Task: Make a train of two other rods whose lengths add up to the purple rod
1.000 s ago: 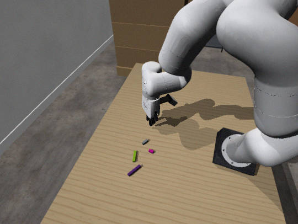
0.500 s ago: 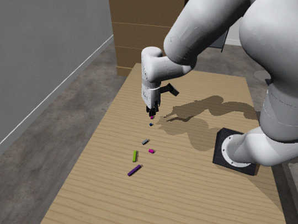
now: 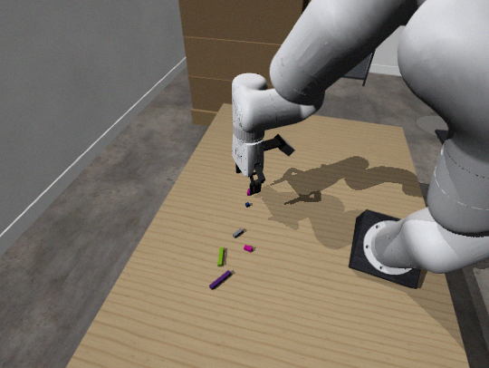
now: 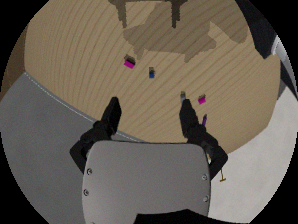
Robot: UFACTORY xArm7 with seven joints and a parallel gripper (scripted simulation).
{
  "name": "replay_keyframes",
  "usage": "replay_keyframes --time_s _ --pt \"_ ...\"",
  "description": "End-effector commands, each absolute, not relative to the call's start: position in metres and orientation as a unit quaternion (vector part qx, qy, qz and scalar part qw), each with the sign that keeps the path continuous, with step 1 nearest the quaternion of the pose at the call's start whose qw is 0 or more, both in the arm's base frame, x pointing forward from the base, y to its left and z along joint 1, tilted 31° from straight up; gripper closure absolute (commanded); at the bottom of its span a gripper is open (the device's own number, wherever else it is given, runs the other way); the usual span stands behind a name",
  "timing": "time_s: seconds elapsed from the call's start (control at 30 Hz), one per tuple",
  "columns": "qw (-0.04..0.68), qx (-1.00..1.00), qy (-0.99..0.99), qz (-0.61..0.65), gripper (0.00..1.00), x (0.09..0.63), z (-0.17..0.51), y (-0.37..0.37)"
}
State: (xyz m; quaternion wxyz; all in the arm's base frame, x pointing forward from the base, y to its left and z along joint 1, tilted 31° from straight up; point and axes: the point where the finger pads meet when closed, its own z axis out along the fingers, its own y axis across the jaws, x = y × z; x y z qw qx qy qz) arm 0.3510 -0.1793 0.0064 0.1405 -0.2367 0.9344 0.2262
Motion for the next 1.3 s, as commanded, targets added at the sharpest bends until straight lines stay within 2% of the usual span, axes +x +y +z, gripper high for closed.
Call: replay_keyframes --time_s 0.0,0.23,1.27 --pt "0.141 -0.236 0.935 0.224 0.00 0.352 0.007 -0.181" --pt "0.143 -0.241 0.933 0.223 0.00 0.353 0.008 -0.180" --pt "0.227 -0.587 0.763 0.148 0.00 0.402 0.073 -0.056"
